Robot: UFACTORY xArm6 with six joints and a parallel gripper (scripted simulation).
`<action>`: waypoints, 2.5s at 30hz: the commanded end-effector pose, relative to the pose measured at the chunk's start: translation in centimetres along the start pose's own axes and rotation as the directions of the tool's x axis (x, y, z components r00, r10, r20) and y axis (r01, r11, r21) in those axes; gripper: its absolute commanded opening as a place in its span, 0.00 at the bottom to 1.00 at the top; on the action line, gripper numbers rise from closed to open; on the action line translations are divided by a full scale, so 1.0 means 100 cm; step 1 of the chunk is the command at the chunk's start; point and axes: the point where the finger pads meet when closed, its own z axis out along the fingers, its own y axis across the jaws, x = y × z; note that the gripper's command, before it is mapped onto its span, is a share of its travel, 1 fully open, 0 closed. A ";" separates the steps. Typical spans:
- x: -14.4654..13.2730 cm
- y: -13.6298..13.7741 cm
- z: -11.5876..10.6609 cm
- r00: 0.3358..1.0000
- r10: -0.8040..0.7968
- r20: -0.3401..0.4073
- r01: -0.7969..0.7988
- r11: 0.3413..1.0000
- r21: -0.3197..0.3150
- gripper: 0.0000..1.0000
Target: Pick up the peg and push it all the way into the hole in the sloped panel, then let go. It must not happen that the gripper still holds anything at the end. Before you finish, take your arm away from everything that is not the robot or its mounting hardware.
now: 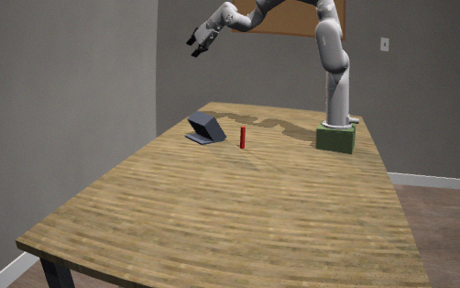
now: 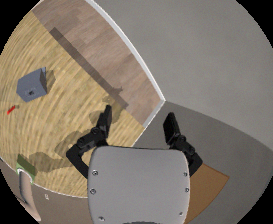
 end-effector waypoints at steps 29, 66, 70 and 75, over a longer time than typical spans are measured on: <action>0.053 -0.181 0.003 0.873 -0.474 -0.110 0.486 0.832 0.268 1.00; -0.005 -0.493 -0.079 0.047 -0.793 -0.608 0.931 -0.185 0.314 1.00; -0.006 -0.495 -0.076 0.047 -0.793 -0.608 0.931 -0.185 0.314 1.00; -0.009 -0.499 -0.071 0.047 -0.793 -0.608 0.931 -0.186 0.314 1.00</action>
